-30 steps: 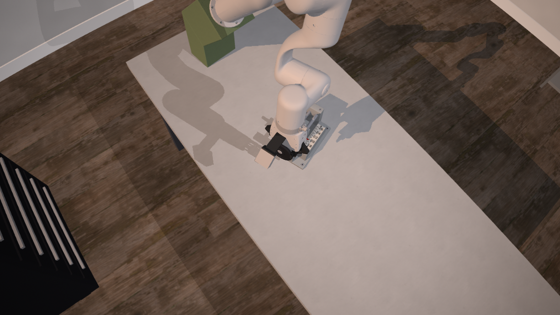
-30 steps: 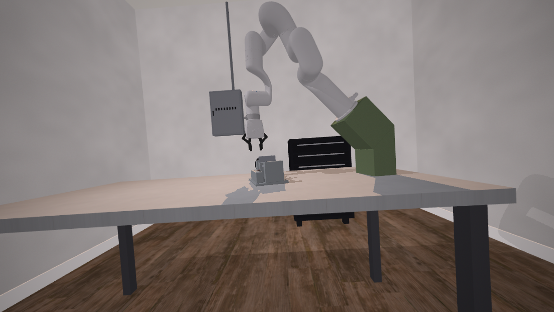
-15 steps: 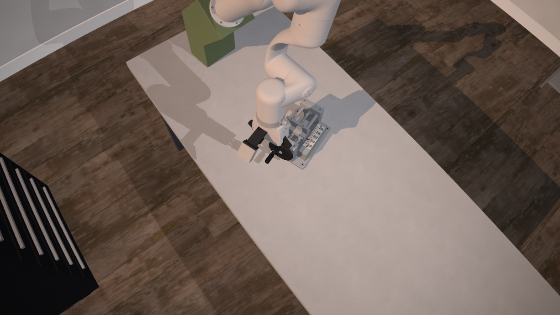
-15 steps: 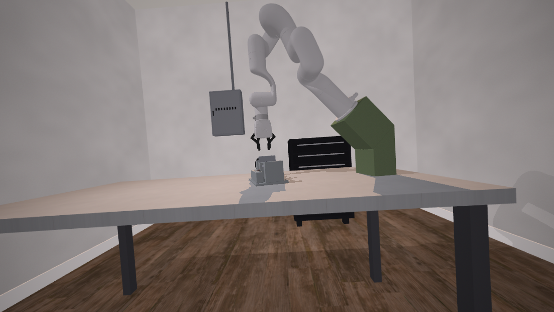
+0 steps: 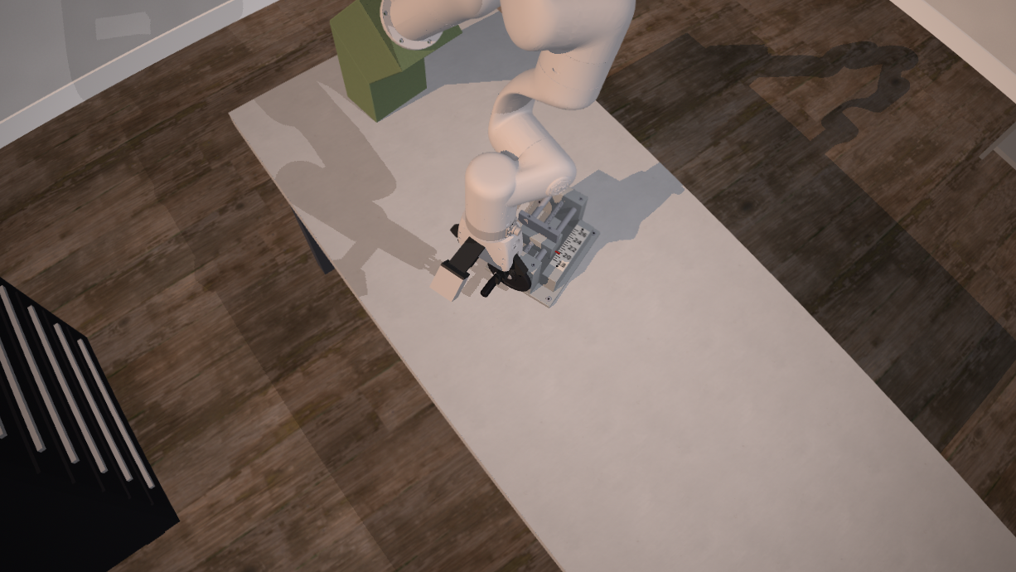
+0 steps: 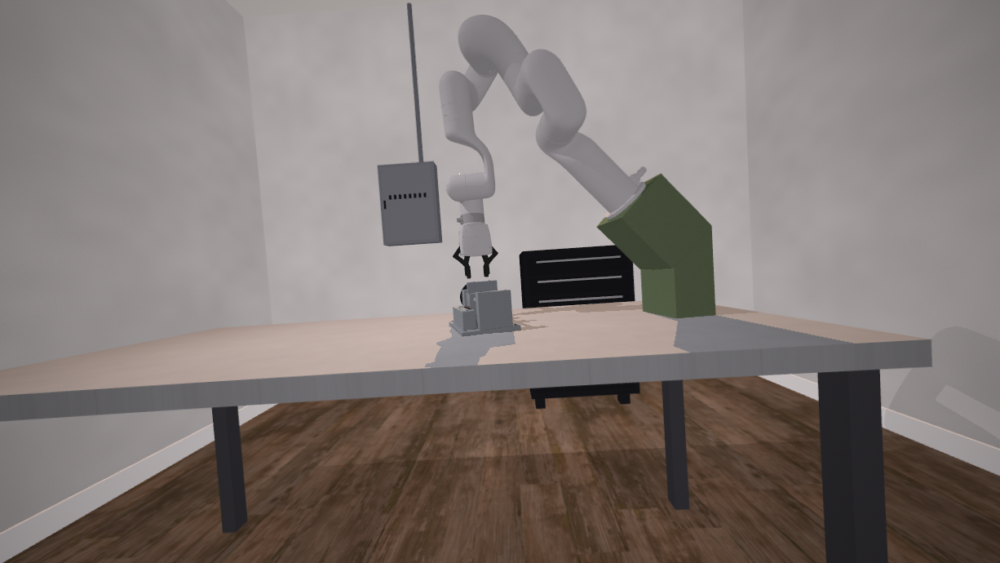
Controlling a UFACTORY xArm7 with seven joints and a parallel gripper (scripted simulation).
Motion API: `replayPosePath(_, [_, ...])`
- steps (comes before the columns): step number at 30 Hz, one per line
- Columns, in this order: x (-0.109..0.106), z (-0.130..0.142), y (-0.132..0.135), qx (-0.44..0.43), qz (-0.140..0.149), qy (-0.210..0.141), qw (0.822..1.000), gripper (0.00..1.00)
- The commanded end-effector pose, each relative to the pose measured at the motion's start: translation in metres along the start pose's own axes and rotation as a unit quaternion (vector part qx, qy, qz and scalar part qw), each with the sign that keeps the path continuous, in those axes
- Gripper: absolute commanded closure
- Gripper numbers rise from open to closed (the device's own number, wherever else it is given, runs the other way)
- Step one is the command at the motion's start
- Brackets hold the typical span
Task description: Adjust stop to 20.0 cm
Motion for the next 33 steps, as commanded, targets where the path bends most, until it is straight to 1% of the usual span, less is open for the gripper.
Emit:
replayPosePath(1, [0.012, -0.001, -0.001, 0.000, -0.009, 0.002, 1.000, 0.43])
replayPosePath(4, [0.024, -0.001, -0.001, 0.000, -0.009, 0.002, 1.000, 0.43])
replayPosePath(6, [0.027, -0.001, -0.001, 0.000, -0.009, 0.002, 1.000, 0.43])
replayPosePath(19, [0.028, -0.001, -0.001, 0.000, -0.009, 0.002, 1.000, 0.43])
replayPosePath(24, [0.032, -0.001, -0.001, 0.000, -0.009, 0.002, 1.000, 0.43])
replayPosePath(28, [0.040, -0.002, -0.001, 0.000, -0.009, 0.002, 1.000, 0.43])
replayPosePath(33, [0.056, -0.002, -0.001, 0.000, -0.009, 0.002, 1.000, 0.43])
Point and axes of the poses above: the point where the finger pads meet when closed, its own x axis out along the fingers, its own y axis across the jaws, z = x × y, the point moved 4 cm from there along -x, back along the fingers, and after that the axes turned 14 degrees about x, right-handed, at the moved point
